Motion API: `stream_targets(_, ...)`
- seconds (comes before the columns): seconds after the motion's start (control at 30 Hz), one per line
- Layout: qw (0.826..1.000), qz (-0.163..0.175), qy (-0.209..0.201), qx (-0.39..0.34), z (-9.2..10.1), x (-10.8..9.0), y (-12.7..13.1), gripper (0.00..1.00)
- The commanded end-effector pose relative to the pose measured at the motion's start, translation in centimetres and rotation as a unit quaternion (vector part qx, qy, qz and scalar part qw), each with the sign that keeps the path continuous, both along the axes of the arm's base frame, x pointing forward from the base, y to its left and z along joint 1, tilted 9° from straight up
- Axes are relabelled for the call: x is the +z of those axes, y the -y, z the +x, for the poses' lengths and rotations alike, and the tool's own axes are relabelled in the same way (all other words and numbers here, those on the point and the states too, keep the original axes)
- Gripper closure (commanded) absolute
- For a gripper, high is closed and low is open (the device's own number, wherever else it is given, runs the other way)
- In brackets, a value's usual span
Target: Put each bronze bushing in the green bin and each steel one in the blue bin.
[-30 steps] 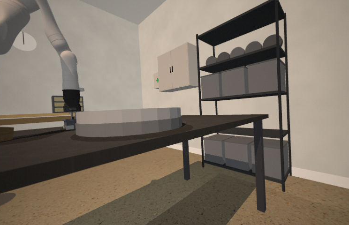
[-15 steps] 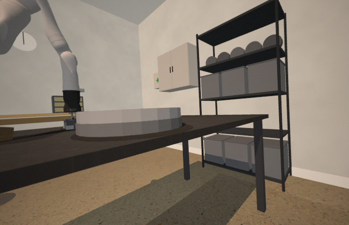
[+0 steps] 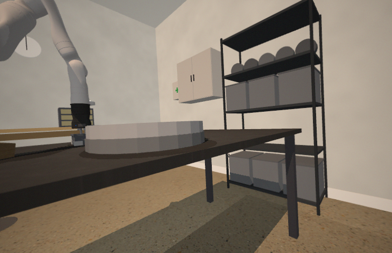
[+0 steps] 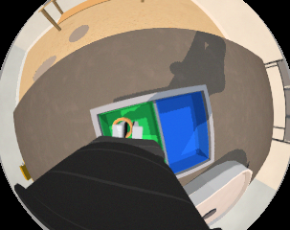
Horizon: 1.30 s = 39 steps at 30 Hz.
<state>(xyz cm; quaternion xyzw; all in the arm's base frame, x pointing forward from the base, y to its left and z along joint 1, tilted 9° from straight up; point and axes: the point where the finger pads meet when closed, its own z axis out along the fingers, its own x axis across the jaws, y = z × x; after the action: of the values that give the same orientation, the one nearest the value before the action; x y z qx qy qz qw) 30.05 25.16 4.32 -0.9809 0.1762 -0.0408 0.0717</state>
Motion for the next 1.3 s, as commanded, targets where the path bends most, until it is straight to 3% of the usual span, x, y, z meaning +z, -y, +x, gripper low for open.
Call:
stream_targets(0.0,1.0,0.0,0.0,-0.001,0.06,0.0,0.07,1.0)
stream_targets(0.47,1.0,0.0,0.0,-0.001,0.06,0.0,0.05,1.0)
stream_targets(0.5,1.0,0.0,0.0,-0.001,0.06,0.0,0.05,0.58)
stream_targets(1.27,1.0,0.0,0.0,-0.001,0.06,0.0,0.05,0.58)
